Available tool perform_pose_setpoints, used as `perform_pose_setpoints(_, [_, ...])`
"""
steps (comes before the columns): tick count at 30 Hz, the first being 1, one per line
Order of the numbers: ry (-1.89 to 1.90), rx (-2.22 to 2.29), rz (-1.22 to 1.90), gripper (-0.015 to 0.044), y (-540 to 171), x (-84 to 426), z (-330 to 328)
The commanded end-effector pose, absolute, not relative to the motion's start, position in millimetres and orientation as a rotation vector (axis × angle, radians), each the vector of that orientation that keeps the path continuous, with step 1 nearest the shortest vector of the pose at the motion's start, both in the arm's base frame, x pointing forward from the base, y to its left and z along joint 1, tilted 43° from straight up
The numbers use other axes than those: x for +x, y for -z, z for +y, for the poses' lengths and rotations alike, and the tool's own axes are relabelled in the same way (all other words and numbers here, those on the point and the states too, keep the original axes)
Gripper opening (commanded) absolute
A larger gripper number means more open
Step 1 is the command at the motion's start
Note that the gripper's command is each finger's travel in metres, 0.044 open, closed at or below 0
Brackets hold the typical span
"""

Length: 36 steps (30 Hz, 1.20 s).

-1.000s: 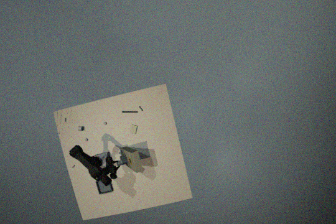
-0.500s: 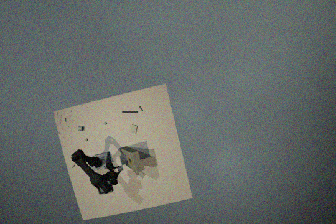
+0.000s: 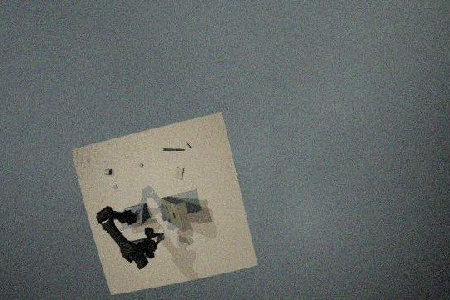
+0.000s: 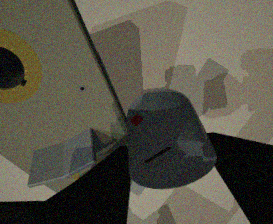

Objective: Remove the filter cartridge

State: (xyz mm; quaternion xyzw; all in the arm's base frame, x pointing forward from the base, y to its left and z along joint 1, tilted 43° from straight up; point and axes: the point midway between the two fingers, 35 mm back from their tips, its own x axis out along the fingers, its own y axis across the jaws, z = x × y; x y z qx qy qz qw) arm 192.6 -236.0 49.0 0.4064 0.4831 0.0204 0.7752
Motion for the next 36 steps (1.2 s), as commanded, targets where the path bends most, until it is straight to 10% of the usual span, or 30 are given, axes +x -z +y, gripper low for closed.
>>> perform_pose_setpoints(1, [0.099,0.968,1.102,0.0,-30,171,-255])
perform_pose_setpoints(36, [1.209,1.469,1.264,0.0,115,-46,-269])
